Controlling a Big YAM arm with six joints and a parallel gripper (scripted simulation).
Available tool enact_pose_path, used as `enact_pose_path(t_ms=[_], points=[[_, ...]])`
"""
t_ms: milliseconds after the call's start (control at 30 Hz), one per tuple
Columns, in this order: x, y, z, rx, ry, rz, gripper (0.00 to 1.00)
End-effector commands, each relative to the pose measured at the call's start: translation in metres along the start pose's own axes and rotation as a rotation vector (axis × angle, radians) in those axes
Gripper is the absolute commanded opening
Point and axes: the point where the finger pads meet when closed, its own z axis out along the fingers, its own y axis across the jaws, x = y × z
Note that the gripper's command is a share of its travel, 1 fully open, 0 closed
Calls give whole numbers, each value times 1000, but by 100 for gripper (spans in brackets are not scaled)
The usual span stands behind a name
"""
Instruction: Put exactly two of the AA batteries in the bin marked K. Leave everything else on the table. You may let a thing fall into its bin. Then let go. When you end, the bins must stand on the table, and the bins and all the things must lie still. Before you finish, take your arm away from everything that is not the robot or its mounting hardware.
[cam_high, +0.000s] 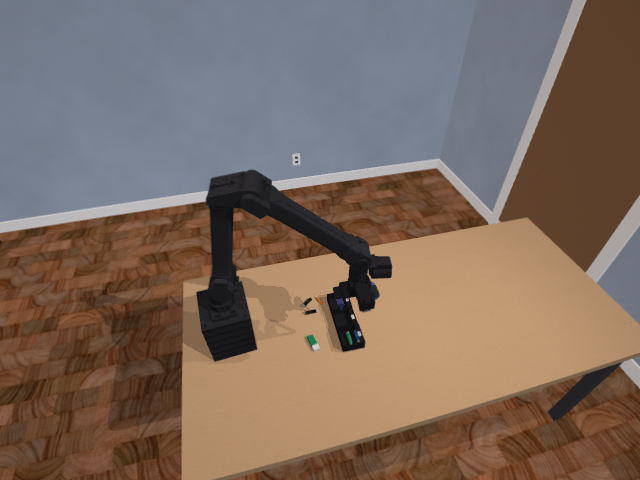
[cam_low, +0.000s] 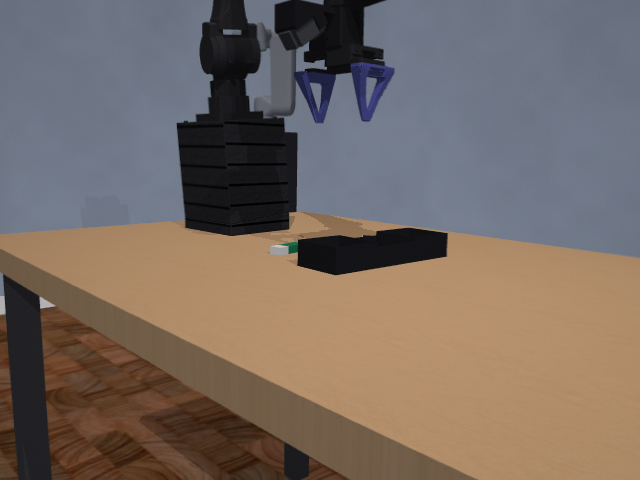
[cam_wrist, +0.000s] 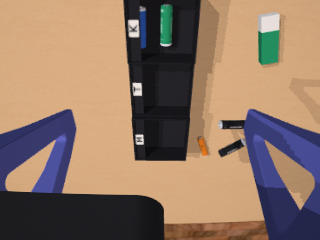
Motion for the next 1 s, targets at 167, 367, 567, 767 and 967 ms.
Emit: enact_pose_path(t_ms=[167,367,567,767,967], points=[[0,22,-7,-35,-12,5,100],[0,23,-8,-37,-12,5,100],[0,24,-8,-38,-12,5,100],[0,24,-8,-39,-12,5,100],[1,21,-6,-33,-11,4,100]])
